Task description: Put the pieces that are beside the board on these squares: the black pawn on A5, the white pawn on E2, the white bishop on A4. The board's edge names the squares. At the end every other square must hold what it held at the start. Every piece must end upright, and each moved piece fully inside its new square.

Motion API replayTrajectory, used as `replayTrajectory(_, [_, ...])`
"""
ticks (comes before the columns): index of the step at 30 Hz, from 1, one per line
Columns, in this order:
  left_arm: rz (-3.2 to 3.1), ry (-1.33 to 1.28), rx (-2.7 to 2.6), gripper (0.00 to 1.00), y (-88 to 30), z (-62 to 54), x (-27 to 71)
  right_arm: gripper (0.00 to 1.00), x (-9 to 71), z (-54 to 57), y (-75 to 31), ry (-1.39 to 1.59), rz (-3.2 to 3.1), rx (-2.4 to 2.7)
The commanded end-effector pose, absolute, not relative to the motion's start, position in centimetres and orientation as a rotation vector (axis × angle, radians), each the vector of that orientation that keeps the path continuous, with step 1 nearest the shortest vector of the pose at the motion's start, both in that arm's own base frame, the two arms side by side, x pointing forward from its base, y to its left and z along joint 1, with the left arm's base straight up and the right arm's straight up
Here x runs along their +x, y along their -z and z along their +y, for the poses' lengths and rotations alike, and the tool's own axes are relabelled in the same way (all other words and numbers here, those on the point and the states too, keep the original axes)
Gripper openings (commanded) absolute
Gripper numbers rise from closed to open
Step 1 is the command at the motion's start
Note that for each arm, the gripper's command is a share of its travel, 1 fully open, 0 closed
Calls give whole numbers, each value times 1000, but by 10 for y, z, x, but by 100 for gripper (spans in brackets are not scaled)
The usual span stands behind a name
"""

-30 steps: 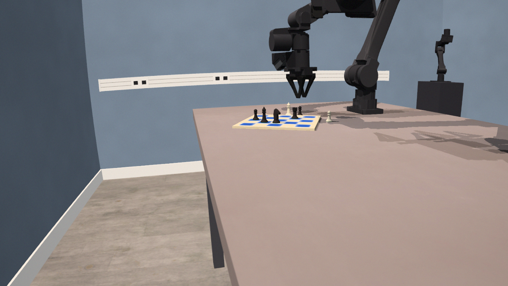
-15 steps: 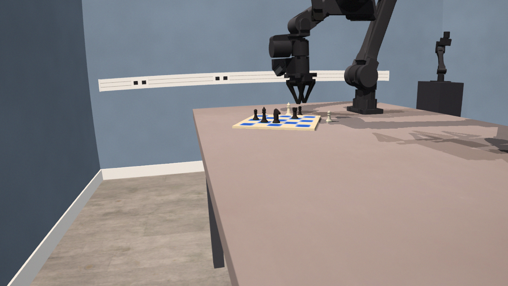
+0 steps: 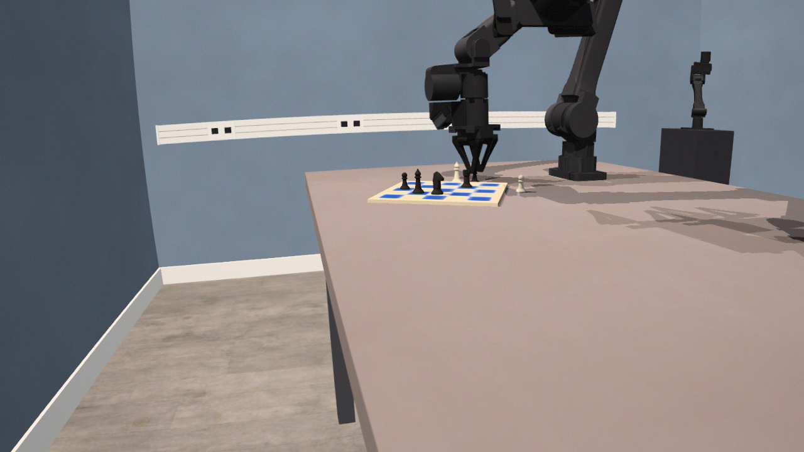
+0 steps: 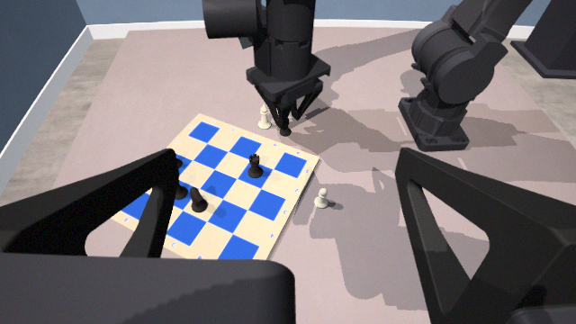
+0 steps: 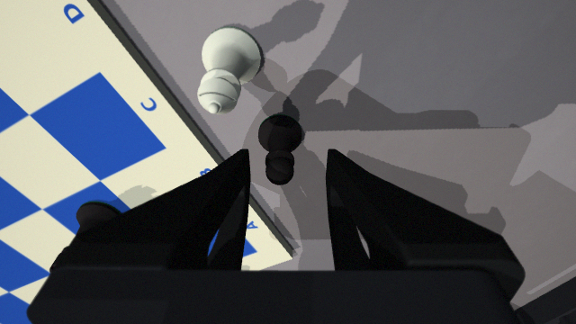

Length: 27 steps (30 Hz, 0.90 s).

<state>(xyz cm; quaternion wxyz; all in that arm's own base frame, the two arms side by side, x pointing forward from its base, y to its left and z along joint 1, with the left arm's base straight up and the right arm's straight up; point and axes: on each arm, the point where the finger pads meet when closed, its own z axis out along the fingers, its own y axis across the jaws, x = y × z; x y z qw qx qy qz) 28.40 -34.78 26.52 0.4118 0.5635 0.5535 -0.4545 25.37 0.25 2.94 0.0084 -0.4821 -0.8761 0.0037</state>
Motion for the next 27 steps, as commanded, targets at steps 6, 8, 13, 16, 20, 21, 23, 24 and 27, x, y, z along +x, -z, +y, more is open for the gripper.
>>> replayTrajectory(6, [1345, 1112, 1430, 100, -288, -356, 298, 25, 264, 1, -23, 5, -2768, -1501])
replayTrajectory(8, [1346, 1114, 1427, 100, -288, -356, 298, 23, 266, 1, -23, 10, -2773, -1504])
replayTrajectory(13, [1347, 1114, 1427, 100, -288, -356, 298, 17, 268, 1, -19, 11, -2774, -1504])
replayTrajectory(16, [1347, 1114, 1427, 100, -288, -356, 298, 8, 267, 2, -22, 15, -2771, -1516])
replayTrajectory(20, [1347, 1114, 1427, 100, -288, -356, 298, 0, 272, 2, -33, 29, -2791, -1513])
replayTrajectory(21, [1347, 1114, 1427, 100, -288, -356, 298, 0, 275, 2, -39, 33, -2795, -1515])
replayTrajectory(23, [1347, 1114, 1427, 100, -288, -356, 298, 3, 275, 2, -46, 34, -2796, -1516])
replayTrajectory(24, [1347, 1114, 1427, 100, -288, -356, 298, 3, 275, 2, -46, 34, -2796, -1516])
replayTrajectory(27, [1347, 1114, 1427, 100, -288, -356, 298, 3, 274, 2, -69, 36, -2797, -1517])
